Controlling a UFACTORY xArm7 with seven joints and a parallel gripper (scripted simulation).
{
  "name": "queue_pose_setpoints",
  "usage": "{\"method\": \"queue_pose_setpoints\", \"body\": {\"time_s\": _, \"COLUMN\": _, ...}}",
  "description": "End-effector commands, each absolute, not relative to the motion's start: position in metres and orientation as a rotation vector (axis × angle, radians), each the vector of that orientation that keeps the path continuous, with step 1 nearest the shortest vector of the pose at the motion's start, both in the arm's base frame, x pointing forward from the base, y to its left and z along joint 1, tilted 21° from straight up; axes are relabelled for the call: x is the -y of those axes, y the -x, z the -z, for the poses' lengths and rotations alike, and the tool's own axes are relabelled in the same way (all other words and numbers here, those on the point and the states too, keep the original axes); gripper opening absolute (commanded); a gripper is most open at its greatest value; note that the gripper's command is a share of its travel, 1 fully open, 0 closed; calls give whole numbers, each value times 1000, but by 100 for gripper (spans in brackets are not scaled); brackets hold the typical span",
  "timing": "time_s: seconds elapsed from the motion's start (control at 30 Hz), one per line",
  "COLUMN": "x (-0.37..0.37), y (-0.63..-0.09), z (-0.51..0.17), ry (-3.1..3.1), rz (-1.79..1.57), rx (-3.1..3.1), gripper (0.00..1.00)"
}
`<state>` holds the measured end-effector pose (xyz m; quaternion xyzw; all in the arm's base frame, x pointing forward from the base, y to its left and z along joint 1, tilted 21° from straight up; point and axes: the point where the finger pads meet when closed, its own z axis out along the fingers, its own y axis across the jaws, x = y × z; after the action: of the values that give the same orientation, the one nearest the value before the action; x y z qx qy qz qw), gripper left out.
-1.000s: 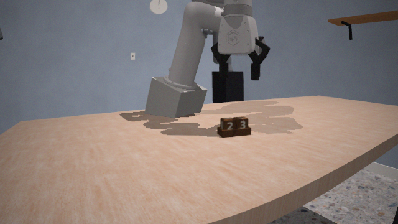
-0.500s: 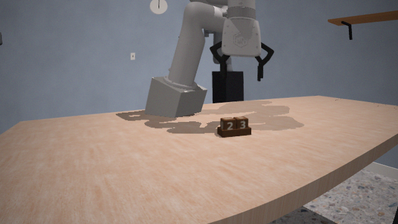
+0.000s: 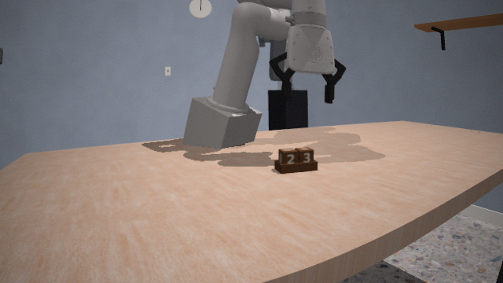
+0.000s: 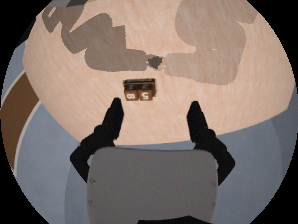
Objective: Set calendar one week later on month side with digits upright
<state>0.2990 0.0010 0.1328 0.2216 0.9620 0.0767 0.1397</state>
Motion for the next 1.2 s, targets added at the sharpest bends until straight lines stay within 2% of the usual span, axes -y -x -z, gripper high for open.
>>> {"method": "queue_pose_setpoints", "body": {"time_s": 0.0, "x": -8, "y": -297, "z": -133, "ry": -393, "rz": -196, "rx": -2810, "gripper": 100}}
{"method": "queue_pose_setpoints", "body": {"time_s": 1.17, "x": -46, "y": -278, "z": -124, "ry": 967, "rz": 25, "rx": -2628, "gripper": 100}}
